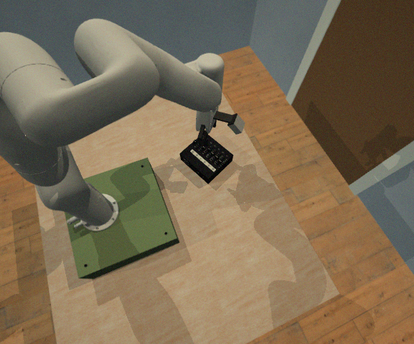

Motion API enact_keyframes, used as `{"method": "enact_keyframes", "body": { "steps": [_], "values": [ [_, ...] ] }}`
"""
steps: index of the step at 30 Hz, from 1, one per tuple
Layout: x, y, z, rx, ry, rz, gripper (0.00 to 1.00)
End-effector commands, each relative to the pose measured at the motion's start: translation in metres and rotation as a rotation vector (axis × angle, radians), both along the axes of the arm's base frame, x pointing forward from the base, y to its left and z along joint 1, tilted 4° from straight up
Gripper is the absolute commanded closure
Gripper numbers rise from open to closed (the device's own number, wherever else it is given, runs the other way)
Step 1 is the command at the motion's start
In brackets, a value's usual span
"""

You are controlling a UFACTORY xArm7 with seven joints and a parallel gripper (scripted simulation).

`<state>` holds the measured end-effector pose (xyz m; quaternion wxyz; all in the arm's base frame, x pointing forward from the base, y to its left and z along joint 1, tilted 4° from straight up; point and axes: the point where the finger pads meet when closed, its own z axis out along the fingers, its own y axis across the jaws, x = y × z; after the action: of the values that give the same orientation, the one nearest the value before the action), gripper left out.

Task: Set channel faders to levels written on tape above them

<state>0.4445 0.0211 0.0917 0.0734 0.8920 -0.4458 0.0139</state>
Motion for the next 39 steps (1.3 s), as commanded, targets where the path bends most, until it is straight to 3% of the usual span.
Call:
{"method": "enact_keyframes", "body": {
  "steps": [1,4,6,7,12,28,39],
  "values": [
    [-0.0043,-0.0020,0.0034,0.036,-0.003,0.277,0.00],
    [-0.0057,-0.0026,0.0037,0.040,0.001,0.421,0.00],
    [-0.0057,-0.0026,0.0037,0.040,0.001,0.421,0.00],
    [-0.0059,-0.0027,0.0037,0.052,0.003,0.560,0.00],
    [-0.0062,-0.0028,0.0038,0.083,0.003,0.733,0.00],
    [-0.0058,-0.0027,0.0034,0.083,0.000,0.712,0.00],
    [0.0001,-0.0008,-0.0025,0.094,-0.035,0.427,0.00]
  ]
}}
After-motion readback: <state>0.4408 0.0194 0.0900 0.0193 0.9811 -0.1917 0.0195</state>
